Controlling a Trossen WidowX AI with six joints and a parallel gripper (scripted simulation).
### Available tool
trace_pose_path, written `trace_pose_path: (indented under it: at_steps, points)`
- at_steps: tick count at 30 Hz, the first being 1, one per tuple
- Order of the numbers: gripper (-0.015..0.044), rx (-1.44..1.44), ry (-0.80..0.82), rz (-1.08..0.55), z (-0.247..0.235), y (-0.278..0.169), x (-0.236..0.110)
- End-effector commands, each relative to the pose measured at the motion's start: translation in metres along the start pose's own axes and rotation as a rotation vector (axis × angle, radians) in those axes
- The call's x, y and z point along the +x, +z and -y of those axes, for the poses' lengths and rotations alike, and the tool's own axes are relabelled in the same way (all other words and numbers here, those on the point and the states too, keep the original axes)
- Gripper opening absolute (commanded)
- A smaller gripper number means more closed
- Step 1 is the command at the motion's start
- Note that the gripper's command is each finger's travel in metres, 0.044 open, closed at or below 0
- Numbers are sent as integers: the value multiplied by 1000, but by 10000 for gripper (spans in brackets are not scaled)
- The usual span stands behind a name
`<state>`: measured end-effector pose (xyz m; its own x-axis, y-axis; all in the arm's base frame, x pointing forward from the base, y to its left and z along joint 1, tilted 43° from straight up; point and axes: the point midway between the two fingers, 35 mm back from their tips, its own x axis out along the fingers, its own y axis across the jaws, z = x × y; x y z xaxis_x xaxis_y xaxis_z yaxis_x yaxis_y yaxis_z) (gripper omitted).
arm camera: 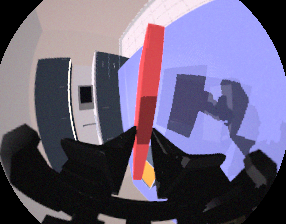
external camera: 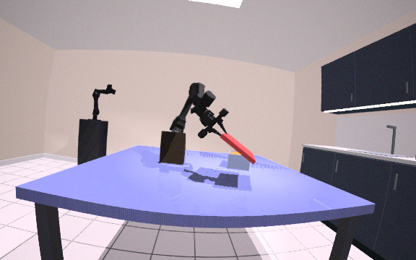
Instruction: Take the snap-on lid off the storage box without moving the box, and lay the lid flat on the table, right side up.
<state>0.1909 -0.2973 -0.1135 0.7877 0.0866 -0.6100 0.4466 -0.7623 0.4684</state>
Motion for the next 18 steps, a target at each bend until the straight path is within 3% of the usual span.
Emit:
trace_pose_path:
  at_steps: [1, 18]
  points:
    - [0, 1, 6, -6, 2, -1, 2]
    - [0, 1, 6, -6, 13, -1, 11]
